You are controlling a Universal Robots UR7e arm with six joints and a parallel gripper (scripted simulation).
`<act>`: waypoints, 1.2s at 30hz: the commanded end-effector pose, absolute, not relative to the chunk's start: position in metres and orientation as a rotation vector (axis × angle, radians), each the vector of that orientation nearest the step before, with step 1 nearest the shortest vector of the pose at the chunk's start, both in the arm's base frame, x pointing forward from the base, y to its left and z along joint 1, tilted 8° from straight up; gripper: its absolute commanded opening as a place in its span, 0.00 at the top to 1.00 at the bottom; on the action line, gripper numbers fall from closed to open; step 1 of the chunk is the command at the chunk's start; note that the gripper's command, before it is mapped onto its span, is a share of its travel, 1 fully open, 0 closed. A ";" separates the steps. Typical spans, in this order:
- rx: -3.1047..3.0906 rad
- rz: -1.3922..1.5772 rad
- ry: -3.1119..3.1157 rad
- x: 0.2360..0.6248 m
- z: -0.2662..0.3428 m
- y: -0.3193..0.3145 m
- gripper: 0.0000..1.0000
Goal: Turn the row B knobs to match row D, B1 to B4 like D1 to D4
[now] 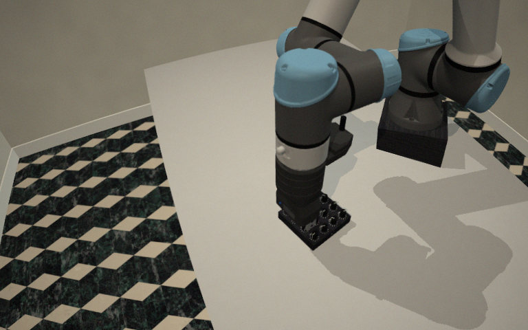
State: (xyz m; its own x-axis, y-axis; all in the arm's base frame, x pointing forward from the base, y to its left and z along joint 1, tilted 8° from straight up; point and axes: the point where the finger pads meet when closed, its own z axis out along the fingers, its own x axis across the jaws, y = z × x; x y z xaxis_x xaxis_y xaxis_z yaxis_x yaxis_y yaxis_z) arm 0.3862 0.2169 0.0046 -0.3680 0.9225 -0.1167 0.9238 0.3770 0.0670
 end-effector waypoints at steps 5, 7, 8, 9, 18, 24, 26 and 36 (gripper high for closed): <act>1.682 -0.013 2.492 0.387 0.005 0.217 0.54; 1.682 -0.013 2.492 0.387 0.005 0.217 0.54; 1.682 -0.013 2.492 0.387 0.004 0.217 0.54; 1.682 -0.013 2.492 0.387 0.004 0.217 0.54; 1.682 -0.013 2.492 0.387 -0.001 0.217 0.54; 1.682 -0.013 2.492 0.388 -0.006 0.216 0.54; 1.682 -0.013 2.492 0.388 -0.007 0.216 0.54; 1.682 -0.013 2.492 0.388 -0.009 0.216 0.54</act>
State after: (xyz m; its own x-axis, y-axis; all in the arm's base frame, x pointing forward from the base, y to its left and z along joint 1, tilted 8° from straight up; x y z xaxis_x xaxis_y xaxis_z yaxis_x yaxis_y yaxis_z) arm 0.3876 0.2157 -0.0090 -0.3680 0.9225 -0.1166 0.9238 0.3770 0.0668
